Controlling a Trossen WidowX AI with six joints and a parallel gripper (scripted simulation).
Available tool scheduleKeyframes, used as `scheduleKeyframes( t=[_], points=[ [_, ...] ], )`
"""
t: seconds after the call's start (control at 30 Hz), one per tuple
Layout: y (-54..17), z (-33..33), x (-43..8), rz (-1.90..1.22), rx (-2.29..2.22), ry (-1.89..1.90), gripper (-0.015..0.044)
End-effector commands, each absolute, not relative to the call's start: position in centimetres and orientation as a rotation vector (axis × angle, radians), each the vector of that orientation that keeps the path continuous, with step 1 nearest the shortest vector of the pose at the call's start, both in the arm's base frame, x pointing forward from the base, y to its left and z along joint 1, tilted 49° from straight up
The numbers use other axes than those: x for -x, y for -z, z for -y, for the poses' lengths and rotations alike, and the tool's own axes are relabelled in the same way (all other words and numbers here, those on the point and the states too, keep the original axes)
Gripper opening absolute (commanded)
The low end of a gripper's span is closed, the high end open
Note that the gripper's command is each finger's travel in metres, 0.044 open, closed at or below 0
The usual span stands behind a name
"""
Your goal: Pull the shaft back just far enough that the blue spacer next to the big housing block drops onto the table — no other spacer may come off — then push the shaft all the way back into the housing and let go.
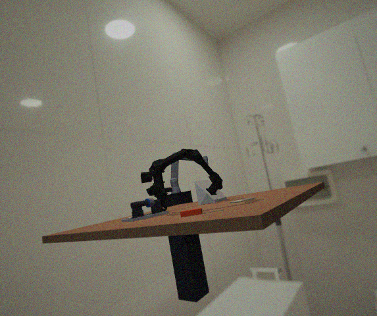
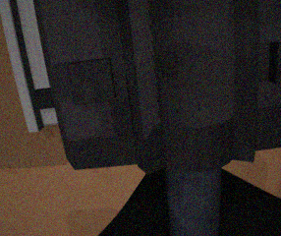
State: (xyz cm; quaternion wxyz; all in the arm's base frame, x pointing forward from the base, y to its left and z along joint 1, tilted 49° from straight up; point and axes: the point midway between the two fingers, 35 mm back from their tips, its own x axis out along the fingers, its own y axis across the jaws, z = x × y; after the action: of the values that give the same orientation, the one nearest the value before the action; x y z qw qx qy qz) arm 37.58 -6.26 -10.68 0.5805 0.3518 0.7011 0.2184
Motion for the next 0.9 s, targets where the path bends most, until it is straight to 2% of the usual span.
scheduleKeyframes(
  t=[0.0,0.87],
  points=[
    [10.54,6.22,-37.17,-1.640,-0.817,-0.513,0.0000],
    [10.48,6.20,-36.90,-1.640,-0.817,-0.513,0.0000]
  ],
)
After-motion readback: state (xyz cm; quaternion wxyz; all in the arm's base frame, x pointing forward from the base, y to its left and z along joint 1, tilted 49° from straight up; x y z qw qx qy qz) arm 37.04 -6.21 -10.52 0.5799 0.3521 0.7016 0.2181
